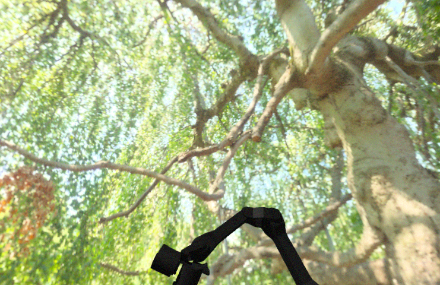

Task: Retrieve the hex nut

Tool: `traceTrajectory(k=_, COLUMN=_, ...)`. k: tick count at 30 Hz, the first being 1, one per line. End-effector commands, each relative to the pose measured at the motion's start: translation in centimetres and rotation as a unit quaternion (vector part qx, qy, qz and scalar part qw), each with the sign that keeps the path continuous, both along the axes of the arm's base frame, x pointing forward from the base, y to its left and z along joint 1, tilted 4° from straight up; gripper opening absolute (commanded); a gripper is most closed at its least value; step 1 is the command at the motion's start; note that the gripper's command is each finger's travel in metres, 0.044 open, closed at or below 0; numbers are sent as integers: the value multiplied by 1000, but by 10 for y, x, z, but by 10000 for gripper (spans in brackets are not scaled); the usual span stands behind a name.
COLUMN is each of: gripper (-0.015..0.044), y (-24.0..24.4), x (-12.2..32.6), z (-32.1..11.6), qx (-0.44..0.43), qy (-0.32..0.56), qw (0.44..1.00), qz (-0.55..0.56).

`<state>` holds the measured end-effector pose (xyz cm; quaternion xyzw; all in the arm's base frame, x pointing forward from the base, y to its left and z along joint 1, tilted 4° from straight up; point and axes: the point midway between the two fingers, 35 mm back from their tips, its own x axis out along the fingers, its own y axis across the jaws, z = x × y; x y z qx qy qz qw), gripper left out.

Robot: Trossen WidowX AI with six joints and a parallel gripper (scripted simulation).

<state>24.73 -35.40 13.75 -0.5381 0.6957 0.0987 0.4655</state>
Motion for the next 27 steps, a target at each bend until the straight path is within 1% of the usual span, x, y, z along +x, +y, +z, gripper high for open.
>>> traceTrajectory(k=1, gripper=0, y=1, x=-1, z=24, qx=-4, qy=-3, qw=1000, qz=0)
traceTrajectory(k=12, gripper=0, y=15, x=-14, z=91, qx=-4, qy=-3, qw=1000, qz=-1)
traceTrajectory(k=16, gripper=0, y=16, x=-15, z=96, qx=-5, qy=-5, qw=1000, qz=-1)
traceTrajectory(k=22, gripper=0, y=21, x=-4, z=119, qx=-33, qy=-78, qw=996, qz=-17)
traceTrajectory(k=27, gripper=0, y=29, x=0, z=118, qx=-17, qy=-129, qw=990, qz=-51)
